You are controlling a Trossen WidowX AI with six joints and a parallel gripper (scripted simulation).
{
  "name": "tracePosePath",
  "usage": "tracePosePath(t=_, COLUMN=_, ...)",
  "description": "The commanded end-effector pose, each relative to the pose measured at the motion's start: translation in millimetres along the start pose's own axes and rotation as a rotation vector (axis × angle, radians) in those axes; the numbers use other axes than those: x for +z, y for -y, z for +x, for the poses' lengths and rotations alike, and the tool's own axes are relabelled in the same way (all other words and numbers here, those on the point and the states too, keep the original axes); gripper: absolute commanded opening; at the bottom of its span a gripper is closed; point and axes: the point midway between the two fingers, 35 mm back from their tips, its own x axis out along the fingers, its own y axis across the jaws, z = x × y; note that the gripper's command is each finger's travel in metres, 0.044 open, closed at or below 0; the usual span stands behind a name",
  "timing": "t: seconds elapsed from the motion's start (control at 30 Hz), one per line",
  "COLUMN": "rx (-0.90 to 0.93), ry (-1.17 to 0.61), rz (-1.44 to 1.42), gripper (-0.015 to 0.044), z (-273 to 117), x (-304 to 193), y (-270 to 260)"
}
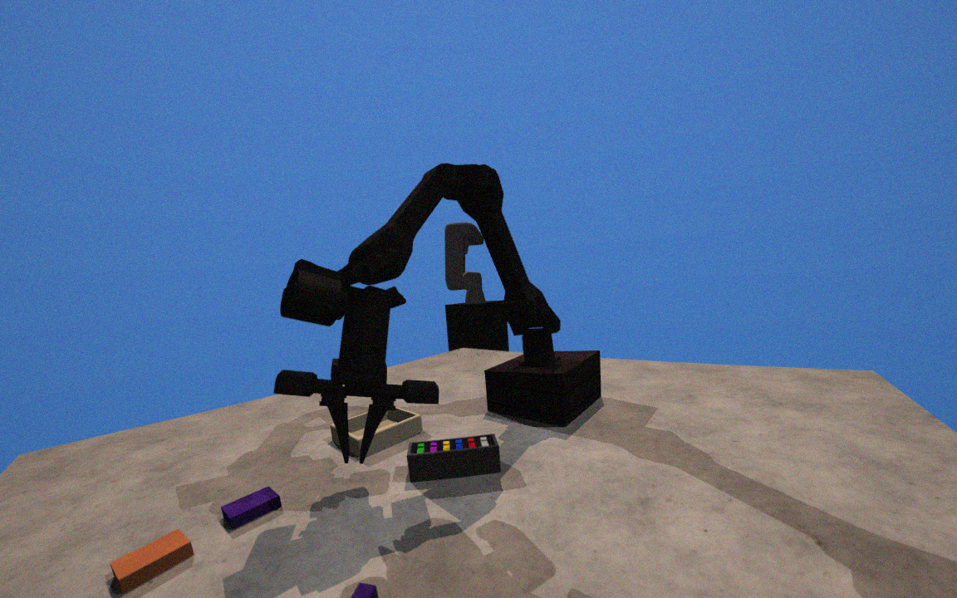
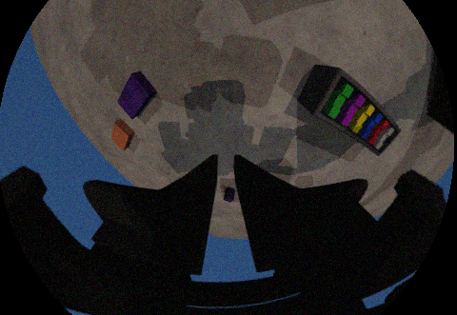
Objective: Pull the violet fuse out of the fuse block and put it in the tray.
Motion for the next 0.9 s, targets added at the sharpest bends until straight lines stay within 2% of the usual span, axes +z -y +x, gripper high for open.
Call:
tracePosePath(t=0.0, rx=-0.147, ry=0.241, rz=0.188, gripper=0.0065, z=-30, x=21, y=69)
tracePosePath(t=0.1, rx=-0.176, ry=0.323, rz=0.235, gripper=0.0065, z=-42, x=29, y=88)
tracePosePath(t=0.87, rx=-0.176, ry=0.324, rz=0.235, gripper=0.0065, z=-31, x=34, y=94)
